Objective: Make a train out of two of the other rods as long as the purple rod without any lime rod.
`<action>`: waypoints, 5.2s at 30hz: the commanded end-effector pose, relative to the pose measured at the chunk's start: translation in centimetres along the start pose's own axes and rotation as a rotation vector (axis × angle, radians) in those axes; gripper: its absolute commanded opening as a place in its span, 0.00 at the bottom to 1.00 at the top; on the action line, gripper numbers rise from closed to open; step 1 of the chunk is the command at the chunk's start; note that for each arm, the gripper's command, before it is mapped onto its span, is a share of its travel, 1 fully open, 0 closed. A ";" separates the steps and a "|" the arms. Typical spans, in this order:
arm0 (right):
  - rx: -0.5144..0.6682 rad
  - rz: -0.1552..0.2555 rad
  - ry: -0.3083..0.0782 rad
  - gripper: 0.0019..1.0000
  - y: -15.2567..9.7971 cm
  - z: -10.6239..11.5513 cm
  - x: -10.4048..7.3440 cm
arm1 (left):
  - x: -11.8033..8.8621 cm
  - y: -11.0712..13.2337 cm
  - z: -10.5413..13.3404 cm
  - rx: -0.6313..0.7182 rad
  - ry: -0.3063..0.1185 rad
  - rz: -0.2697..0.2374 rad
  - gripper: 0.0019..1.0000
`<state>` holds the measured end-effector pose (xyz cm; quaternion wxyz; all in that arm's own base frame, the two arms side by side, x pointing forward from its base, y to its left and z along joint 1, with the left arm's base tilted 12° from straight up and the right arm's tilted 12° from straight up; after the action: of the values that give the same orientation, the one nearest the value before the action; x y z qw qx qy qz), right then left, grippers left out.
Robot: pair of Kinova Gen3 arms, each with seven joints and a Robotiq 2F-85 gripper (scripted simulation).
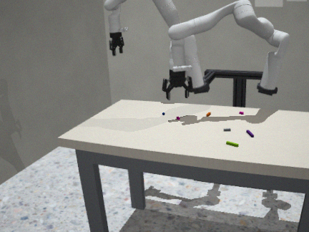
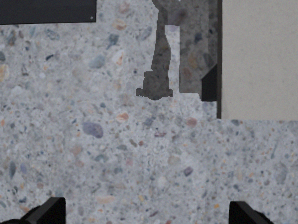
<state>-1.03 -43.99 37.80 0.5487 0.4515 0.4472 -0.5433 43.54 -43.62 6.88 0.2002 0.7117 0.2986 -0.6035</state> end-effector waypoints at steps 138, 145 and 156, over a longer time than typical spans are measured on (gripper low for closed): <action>-0.004 -0.005 -0.006 1.00 -0.3 0.0 -0.1 | 1.9 -16.1 -1.4 -2.306 0.013 -0.009 0.32; -0.004 -0.005 -0.006 1.00 -0.3 0.0 -0.1 | 1.9 -16.1 -1.4 -2.306 0.013 -0.009 0.32; -0.004 -0.005 -0.006 1.00 -0.3 0.0 -0.1 | 1.9 -16.1 -1.4 -2.306 0.013 -0.009 0.32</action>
<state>-1.03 -43.99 37.80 0.5487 0.4515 0.4472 -0.5433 34.03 -30.32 6.41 0.7256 0.1101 0.6785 0.0323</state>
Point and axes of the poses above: on each arm, the point where the finger pads meet when closed, its own x axis out along the fingers, its own y axis across the jaws, z = x × y, the point moved 9 cm from there along -x, back along the fingers, and after that the axes turned 2 degrees about -x, right-handed, at the moved point
